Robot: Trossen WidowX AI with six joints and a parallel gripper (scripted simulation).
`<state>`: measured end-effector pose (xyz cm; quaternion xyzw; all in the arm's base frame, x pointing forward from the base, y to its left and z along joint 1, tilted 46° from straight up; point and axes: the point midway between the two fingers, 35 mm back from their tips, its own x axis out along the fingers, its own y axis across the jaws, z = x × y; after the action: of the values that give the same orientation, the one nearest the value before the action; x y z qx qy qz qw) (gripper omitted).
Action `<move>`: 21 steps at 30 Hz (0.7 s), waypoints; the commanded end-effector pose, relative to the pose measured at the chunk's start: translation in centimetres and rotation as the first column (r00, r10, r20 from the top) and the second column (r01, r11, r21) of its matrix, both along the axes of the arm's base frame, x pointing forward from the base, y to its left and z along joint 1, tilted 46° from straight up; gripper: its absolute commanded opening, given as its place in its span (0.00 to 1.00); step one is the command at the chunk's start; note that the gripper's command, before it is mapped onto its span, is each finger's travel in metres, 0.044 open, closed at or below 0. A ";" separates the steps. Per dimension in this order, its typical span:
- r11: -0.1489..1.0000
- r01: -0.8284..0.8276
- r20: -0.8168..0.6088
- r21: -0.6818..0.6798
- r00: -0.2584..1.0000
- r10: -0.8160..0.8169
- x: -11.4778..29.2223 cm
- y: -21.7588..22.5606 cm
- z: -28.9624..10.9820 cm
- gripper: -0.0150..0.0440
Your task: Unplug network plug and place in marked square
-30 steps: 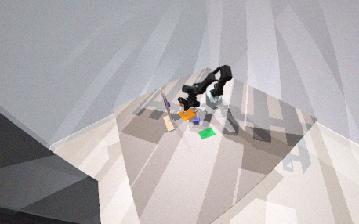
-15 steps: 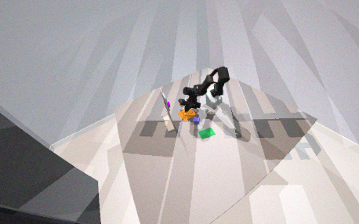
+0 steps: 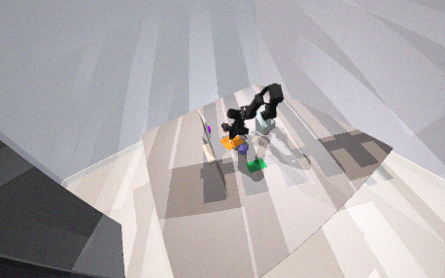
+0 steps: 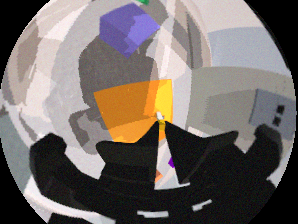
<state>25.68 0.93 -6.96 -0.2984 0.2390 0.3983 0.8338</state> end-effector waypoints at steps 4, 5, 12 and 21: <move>1.000 0.000 0.000 0.000 1.000 0.000 0.0 0.0 0.0 0.39; 1.000 0.000 0.000 0.000 1.000 0.000 0.0 0.0 0.0 0.43; 1.000 0.000 0.000 0.000 1.000 0.000 0.0 0.0 0.0 0.52; 1.000 0.000 -0.002 -0.002 1.000 0.000 -0.4 -0.5 0.4 0.52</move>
<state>25.47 0.67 -6.73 -0.2986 0.2409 0.3987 0.8329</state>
